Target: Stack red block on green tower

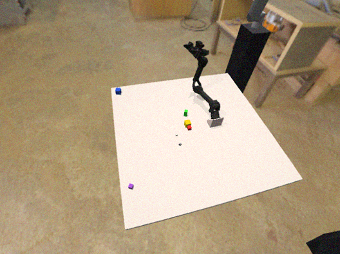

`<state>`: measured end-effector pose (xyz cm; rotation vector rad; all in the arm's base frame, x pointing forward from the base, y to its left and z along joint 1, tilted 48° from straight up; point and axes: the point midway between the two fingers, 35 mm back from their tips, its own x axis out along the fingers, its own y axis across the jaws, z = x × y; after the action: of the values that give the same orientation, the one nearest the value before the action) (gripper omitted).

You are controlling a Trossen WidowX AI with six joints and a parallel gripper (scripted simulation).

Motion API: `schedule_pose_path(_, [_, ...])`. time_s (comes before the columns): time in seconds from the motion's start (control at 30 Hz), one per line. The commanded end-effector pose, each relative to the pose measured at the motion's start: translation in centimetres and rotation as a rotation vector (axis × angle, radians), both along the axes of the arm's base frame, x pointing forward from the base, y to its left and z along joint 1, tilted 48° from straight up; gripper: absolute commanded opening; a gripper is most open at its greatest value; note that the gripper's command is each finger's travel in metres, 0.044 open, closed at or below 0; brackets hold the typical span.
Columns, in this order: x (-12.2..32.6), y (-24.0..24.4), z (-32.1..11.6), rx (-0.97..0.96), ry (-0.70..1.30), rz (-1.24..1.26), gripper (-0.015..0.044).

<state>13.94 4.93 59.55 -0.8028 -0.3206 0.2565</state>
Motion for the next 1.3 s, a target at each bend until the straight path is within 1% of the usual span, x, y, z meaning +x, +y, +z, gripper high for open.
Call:
schedule_pose_path(0.0, [0.0, 0.1, 0.0, 0.002, -0.001, -0.001, 0.0426])
schedule_pose_path(0.03, [-0.2, 0.5, 0.0, 0.007, -0.002, -0.002, 0.0440])
schedule_pose_path(0.3, [-1.3, 6.5, -0.7, 0.087, -0.011, -0.012, 0.0440])
schedule_pose_path(0.57, [-0.7, 12.7, -3.2, 0.155, 0.023, 0.000, 0.0440])
schedule_pose_path(0.77, [1.0, 16.2, -6.1, 0.212, 0.078, -0.004, 0.0440])
schedule_pose_path(0.97, [2.8, 18.5, -8.9, 0.260, 0.143, -0.013, 0.0440])
schedule_pose_path(1.27, [7.1, 21.6, -15.9, 0.277, 0.296, -0.065, 0.0440])
